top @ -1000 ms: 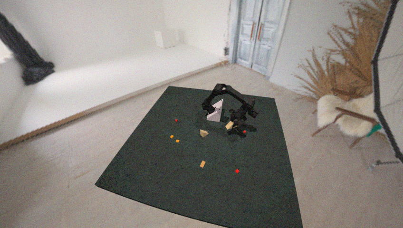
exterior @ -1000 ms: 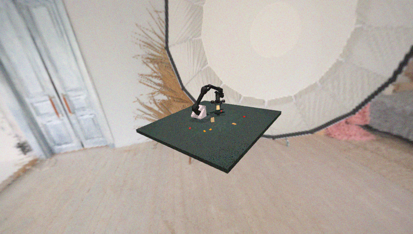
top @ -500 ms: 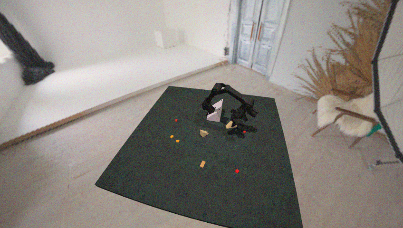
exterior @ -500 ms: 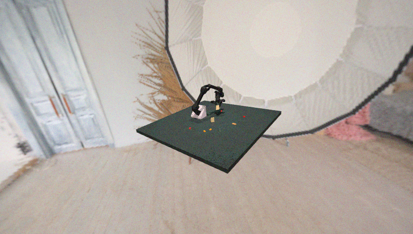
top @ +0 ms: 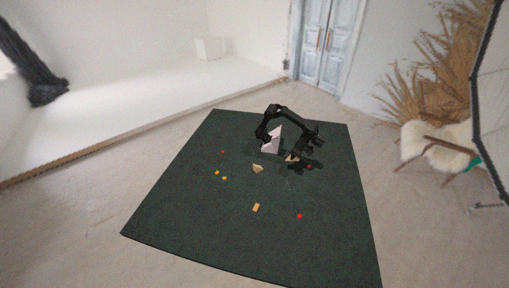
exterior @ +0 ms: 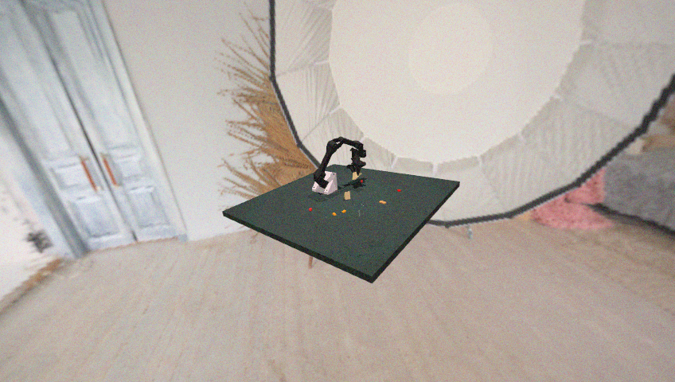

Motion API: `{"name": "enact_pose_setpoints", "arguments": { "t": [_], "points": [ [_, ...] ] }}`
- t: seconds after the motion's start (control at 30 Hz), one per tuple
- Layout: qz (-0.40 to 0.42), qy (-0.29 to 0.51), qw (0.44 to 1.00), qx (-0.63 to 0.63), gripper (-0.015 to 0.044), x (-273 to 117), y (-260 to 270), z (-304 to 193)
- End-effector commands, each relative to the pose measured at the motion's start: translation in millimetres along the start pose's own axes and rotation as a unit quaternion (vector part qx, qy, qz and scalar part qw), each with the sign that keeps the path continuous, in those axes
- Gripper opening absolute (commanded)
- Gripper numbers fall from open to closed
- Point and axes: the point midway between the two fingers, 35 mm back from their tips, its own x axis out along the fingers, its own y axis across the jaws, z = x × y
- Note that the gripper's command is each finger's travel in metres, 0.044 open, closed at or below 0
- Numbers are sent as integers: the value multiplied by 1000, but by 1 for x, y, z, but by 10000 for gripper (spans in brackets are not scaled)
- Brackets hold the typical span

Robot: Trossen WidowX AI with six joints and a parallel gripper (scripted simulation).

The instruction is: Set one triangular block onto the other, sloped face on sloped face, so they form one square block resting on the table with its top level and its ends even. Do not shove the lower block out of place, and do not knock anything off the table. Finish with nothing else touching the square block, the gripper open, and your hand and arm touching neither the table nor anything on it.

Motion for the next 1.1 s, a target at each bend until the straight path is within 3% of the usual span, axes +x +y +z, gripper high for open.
{"name": "enact_pose_setpoints", "arguments": {
  "t": [0.0, 0.53, 1.07],
  "points": [
    [8, -8, 998, 59, 0, -2, -1, -2],
    [46, -23, 944, 327, 0, -1, -3, -4],
    [87, -22, 818, 568, 0, -1, -5, -5]
  ]
}}
